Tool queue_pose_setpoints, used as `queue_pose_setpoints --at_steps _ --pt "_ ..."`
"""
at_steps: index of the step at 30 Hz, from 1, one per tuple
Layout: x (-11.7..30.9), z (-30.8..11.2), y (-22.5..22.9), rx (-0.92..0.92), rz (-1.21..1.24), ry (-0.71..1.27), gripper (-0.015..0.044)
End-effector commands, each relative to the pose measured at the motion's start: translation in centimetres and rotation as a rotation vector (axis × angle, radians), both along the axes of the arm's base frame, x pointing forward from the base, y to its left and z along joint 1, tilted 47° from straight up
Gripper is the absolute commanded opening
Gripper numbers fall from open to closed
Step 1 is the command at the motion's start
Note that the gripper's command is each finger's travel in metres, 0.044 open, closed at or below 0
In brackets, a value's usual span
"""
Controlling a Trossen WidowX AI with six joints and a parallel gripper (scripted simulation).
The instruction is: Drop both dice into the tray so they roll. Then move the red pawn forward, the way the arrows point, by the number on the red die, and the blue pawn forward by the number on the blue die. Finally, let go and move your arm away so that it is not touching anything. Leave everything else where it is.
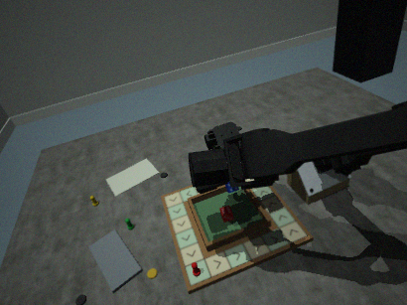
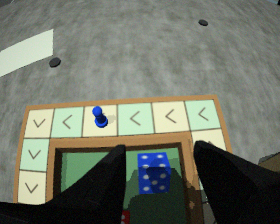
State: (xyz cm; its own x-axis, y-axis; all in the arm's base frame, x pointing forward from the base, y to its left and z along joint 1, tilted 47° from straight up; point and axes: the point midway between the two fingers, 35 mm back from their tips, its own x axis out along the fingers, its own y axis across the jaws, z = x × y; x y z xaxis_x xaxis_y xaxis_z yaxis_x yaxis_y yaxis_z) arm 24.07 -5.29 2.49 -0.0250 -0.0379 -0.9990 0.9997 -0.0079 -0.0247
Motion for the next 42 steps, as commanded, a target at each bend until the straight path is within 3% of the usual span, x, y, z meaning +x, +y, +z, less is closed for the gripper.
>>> queue_pose_setpoints --at_steps 1,7,12,16,22,23,24,27,33,37,42 --pt "0.1 1.3 -1.4 -0.003 0.001 0.001 0.0289" --pt "0.0 2.6 -2.8 0.008 0.005 0.010 0.0440" --pt "-0.6 -0.2 -1.8 0.380 0.035 0.088 0.0440" --pt "-0.4 -1.6 -1.3 0.728 0.000 0.036 0.0440" --pt "6.0 -1.9 -1.3 0.833 -0.017 -0.002 0.0440" --pt "2.9 -1.9 -1.6 0.763 -0.020 0.032 0.0440" --pt "2.9 -1.9 -1.6 0.763 -0.020 0.032 0.0440" --pt "4.9 -1.0 -0.4 0.766 0.102 -0.023 0.0361" --pt "11.4 3.6 6.2 0.786 0.610 -0.249 0.0204" --pt "14.2 6.6 10.9 0.800 0.890 -0.376 0.0200" --pt "14.3 6.8 11.2 0.801 0.908 -0.384 0.0200"
